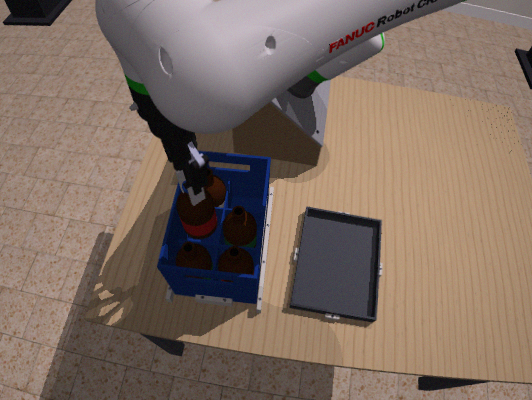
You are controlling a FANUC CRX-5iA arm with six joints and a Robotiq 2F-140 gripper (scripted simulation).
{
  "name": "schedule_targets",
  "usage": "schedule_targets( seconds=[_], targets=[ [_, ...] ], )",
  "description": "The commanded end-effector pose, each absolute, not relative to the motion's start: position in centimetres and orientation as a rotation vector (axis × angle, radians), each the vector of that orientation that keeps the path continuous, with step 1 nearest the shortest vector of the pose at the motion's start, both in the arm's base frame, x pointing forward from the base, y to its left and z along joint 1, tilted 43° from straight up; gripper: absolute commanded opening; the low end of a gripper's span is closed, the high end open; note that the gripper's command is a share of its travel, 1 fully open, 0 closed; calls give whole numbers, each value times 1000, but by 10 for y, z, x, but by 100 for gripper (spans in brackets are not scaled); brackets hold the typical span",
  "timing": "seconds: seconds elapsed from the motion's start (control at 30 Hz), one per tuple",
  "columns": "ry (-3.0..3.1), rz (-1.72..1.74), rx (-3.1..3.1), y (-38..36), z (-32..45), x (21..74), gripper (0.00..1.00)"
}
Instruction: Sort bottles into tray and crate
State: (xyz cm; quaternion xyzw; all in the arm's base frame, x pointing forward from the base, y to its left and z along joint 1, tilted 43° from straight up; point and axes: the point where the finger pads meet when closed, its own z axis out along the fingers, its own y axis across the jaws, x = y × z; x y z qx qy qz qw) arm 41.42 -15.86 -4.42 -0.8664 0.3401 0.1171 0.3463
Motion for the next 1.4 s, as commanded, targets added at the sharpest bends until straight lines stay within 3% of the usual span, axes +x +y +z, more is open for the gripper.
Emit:
schedule_targets(
  seconds=[0.0, 1.37],
  targets=[
    [883, 303, -2248, -165, -38, 414, 0],
    [883, 303, -2248, -213, 27, 403, 0]
  ],
)
